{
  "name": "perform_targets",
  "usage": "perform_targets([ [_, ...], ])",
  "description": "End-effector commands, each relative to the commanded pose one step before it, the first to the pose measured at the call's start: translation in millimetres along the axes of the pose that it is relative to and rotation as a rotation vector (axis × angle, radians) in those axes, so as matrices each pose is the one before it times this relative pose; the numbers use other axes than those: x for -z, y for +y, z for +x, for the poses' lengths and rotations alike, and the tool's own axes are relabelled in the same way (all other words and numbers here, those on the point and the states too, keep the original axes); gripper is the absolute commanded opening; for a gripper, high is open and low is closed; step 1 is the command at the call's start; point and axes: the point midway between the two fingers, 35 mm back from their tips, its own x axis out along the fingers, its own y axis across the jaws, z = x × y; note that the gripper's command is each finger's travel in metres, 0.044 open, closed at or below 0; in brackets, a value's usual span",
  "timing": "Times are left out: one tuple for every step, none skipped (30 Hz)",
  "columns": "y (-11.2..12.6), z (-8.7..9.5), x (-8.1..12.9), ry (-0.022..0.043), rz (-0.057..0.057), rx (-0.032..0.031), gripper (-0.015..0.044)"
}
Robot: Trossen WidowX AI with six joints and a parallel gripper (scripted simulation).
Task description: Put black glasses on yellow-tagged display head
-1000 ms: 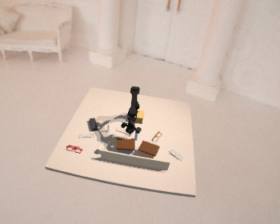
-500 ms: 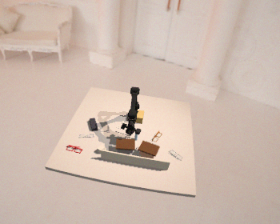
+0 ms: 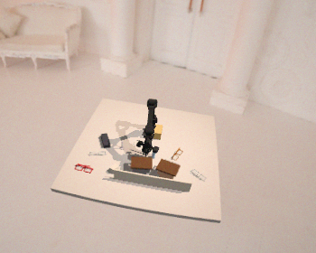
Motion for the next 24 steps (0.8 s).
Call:
perform_targets([
  [-0.96,8.92,3.72,0.01593,-0.0059,0.00396,0.0000],
  [-0.05,1.05,0.17,0.00002,0.0000,0.00001,0.0000],
  [-0.05,1.05,0.18,0.00002,0.0000,0.00001,0.0000],
  [-0.05,1.05,0.18,0.00002,0.0000,0.00001,0.0000],
  [-0.05,0.87,0.15,0.00002,0.0000,0.00001,0.0000],
  [-0.03,0.52,0.09,0.00001,0.0000,0.00000,0.0000],
  [-0.01,0.17,0.03,0.00000,0.0000,0.00000,0.0000],
  [0.00,0.00,0.00,0.00000,0.0000,0.00000,0.0000],
  [0.00,0.00,0.00,0.00000,0.0000,0.00000,0.0000],
  [0.00,0.00,0.00,0.00000,0.0000,0.00000,0.0000],
  [0.00,0.00,0.00,0.00000,0.0000,0.00000,0.0000],
  [0.00,0.00,0.00,0.00000,0.0000,0.00000,0.0000],
  [0.00,0.00,0.00,0.00000,0.0000,0.00000,0.0000],
  [0.00,0.00,0.00,0.00000,0.0000,0.00000,0.0000],
  [0.00,0.00,0.00,0.00000,0.0000,0.00000,0.0000],
  [0.00,0.00,0.00,0.00000,0.0000,0.00000,0.0000],
  [0.00,0.00,0.00,0.00000,0.0000,0.00000,0.0000],
  [0.00,0.00,0.00,0.00000,0.0000,0.00000,0.0000],
  [0.00,0.00,0.00,0.00000,0.0000,0.00000,0.0000],
  [0.00,0.00,0.00,0.00000,0.0000,0.00000,0.0000],
  [0.00,0.00,0.00,0.00000,0.0000,0.00000,0.0000],
  [0.00,0.00,0.00,0.00000,0.0000,0.00000,0.0000],
  [0.00,0.00,0.00,0.00000,0.0000,0.00000,0.0000],
  [0.00,0.00,0.00,0.00000,0.0000,0.00000,0.0000],
])
